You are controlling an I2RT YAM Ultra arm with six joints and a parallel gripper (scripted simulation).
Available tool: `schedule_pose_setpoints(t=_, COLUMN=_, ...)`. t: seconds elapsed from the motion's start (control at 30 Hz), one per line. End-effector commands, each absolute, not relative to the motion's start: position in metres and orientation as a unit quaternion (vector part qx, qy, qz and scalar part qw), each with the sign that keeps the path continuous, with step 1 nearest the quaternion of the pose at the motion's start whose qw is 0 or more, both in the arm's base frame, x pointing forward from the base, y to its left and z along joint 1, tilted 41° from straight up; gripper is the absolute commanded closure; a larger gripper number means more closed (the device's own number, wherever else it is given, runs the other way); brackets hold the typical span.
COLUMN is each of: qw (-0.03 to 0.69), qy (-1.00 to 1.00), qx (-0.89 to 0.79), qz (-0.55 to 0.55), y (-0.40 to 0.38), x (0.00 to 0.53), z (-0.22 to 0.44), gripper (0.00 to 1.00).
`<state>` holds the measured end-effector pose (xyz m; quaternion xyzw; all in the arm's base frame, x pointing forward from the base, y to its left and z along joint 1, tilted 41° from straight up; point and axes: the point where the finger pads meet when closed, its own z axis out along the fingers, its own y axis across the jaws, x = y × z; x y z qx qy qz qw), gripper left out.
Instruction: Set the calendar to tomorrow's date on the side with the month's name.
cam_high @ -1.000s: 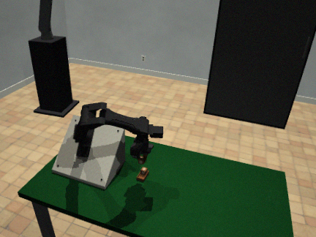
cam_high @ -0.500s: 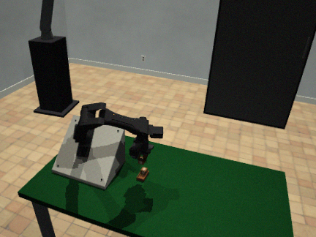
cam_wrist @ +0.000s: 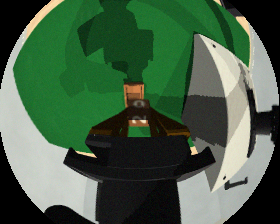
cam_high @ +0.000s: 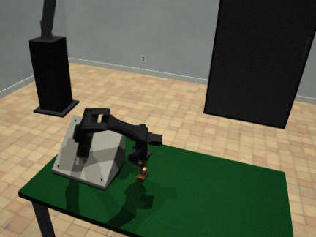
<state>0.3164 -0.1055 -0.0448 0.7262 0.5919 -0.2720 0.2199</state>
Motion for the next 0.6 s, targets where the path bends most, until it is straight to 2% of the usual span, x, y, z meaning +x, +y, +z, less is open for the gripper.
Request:
schedule_pose_setpoints(t=0.0, qw=0.236, qy=0.598, qx=0.721, qz=-0.260, y=-0.106, x=0.326, z=-0.046, gripper=0.74)
schedule_pose_setpoints(t=0.57, qw=0.236, qy=0.598, qx=0.721, qz=-0.260, y=-0.121, x=0.324, z=-0.063, gripper=0.74)
